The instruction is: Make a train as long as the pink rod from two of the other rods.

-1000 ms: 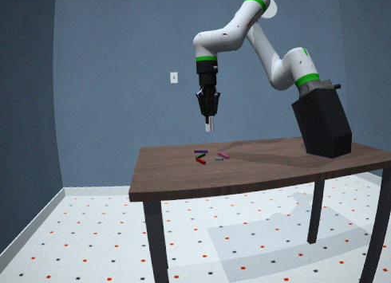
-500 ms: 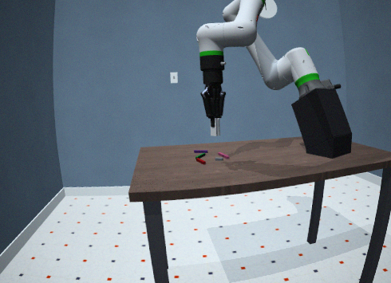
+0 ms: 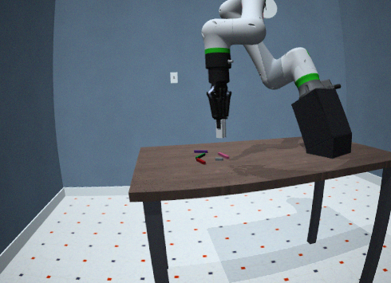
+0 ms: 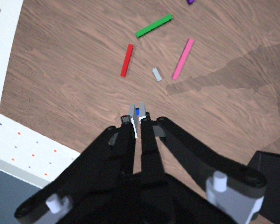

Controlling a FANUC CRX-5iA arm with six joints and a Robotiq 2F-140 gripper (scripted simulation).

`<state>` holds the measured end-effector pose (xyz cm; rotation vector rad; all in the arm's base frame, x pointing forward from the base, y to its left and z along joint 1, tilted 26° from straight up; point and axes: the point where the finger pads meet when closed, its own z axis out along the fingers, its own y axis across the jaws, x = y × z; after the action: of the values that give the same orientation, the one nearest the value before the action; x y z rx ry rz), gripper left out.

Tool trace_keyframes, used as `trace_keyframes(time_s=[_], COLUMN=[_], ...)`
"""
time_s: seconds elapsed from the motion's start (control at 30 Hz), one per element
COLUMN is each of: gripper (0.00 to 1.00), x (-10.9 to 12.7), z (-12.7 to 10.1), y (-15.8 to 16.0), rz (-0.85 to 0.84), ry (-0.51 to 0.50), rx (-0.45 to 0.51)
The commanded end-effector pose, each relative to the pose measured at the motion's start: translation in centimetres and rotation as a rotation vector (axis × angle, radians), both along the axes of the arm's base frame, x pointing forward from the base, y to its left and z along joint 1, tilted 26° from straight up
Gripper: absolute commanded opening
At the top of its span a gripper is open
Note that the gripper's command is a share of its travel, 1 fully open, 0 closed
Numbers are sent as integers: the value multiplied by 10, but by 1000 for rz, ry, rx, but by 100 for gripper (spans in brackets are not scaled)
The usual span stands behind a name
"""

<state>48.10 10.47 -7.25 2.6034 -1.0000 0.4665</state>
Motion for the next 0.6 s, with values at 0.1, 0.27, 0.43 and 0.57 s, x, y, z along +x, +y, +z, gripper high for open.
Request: trace_keyframes(time_s=[0.1, 0.27, 0.43, 0.57], gripper=[3, 3, 3, 3], x=[0, 1, 4, 7], z=[0, -4, -18, -33], y=[0, -2, -8, -14], rz=[0, 0, 0, 0], ry=[0, 0, 0, 0], rx=[0, 0, 0, 0])
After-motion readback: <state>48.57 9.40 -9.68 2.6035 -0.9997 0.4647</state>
